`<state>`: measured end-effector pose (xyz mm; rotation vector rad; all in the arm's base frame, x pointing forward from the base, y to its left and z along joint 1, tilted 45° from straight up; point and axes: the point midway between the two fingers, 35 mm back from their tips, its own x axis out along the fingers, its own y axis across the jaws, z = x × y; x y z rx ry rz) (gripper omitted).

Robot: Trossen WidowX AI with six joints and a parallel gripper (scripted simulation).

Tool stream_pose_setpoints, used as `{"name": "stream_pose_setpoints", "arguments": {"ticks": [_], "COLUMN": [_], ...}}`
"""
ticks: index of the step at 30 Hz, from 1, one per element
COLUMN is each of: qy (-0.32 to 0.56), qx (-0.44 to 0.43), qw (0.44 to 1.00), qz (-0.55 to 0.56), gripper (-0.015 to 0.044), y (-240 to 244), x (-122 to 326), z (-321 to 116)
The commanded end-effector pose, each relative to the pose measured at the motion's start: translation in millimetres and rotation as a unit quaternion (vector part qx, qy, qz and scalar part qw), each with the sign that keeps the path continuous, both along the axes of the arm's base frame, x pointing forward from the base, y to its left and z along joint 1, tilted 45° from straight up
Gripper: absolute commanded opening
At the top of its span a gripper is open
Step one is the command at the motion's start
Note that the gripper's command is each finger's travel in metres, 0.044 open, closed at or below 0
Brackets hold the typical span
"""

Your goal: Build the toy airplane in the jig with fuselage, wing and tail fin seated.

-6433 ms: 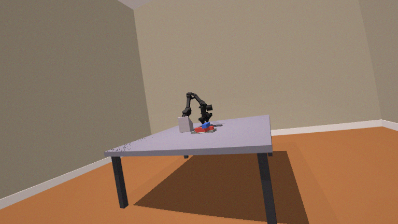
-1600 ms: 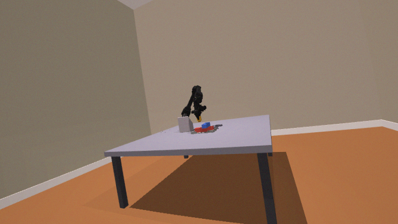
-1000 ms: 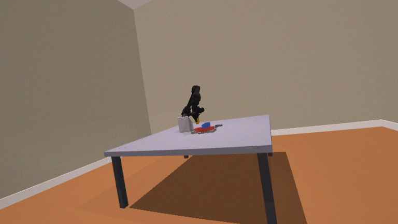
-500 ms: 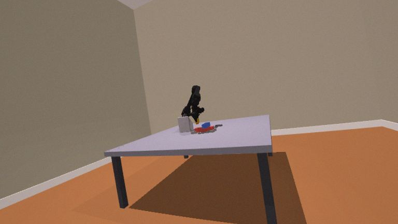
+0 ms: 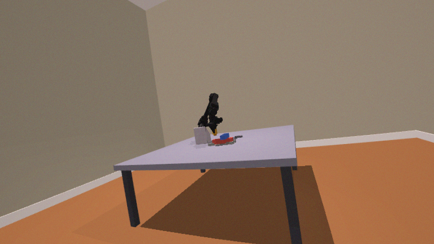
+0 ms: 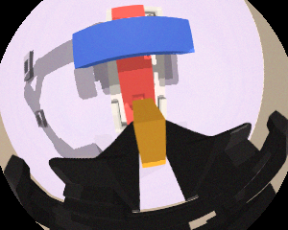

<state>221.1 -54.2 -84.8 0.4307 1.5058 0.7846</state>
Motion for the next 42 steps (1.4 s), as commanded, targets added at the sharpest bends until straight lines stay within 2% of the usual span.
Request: {"name": "stream_pose_setpoints", "arguments": {"ticks": [1, 27, 28, 32, 34, 37, 42], "qy": [0.003, 0.003, -0.001, -0.001, -0.001, -0.001, -0.001], "qx": [0.001, 0.002, 0.0, 0.0, 0.0, 0.0, 0.0], "qw": [1.0, 1.0, 1.0, 1.0, 1.0, 1.0, 1.0], "qz": [0.001, 0.001, 0.004, 0.004, 0.004, 0.004, 0.004], "gripper": [0.0065, 0.0065, 0.0078, 0.0052, 0.0, 0.0, 0.0131], "y": [4, 27, 26, 26, 26, 26, 26], "x": [-2, -6, -5, -5, -5, -5, -5], "z": [-5, -28, -26, -26, -26, -26, -26]}}
